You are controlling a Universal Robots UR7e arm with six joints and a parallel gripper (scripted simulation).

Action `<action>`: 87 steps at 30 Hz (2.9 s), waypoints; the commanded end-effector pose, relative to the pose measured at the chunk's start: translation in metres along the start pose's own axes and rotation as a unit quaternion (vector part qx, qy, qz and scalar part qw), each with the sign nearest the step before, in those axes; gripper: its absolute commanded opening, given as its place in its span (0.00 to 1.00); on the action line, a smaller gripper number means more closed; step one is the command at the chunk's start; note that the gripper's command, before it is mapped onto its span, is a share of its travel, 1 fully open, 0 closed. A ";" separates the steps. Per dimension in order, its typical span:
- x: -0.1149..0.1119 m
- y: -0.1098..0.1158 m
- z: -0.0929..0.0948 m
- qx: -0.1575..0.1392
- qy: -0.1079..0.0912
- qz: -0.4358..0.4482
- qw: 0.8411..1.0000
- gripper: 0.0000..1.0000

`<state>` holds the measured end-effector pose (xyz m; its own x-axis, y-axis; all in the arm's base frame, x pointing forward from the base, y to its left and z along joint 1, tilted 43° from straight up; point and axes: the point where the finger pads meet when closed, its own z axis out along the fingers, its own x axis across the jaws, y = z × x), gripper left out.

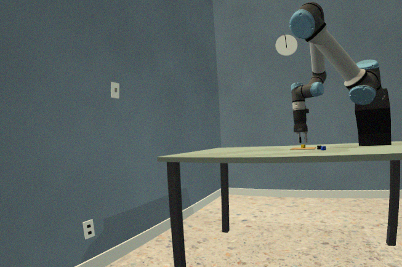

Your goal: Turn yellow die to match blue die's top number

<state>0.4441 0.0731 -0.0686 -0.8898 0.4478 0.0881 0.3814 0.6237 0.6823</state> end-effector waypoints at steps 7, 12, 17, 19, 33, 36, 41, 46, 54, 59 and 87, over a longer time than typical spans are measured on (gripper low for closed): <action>-0.001 0.000 0.002 0.000 -0.001 0.000 1.000 0.70; -0.001 0.000 0.002 0.000 -0.001 0.000 1.000 0.70; -0.001 0.000 0.002 0.000 -0.001 0.000 1.000 0.70; -0.001 0.000 0.002 0.000 -0.001 0.000 1.000 0.70; -0.001 0.000 0.002 0.000 -0.001 0.000 1.000 0.70; -0.001 0.000 0.002 0.000 -0.001 0.000 1.000 0.70; -0.001 0.000 0.002 0.000 -0.001 0.000 1.000 0.70; -0.001 0.000 0.003 0.000 -0.001 0.000 1.000 0.70; -0.001 0.000 0.008 0.000 -0.001 0.000 1.000 0.70; -0.001 0.000 0.016 0.000 -0.001 0.000 1.000 0.70; -0.001 0.000 0.026 0.000 -0.001 0.000 1.000 0.70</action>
<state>0.4509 0.0900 -0.0878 -0.8897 0.4481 0.0877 0.3814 0.6238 0.6822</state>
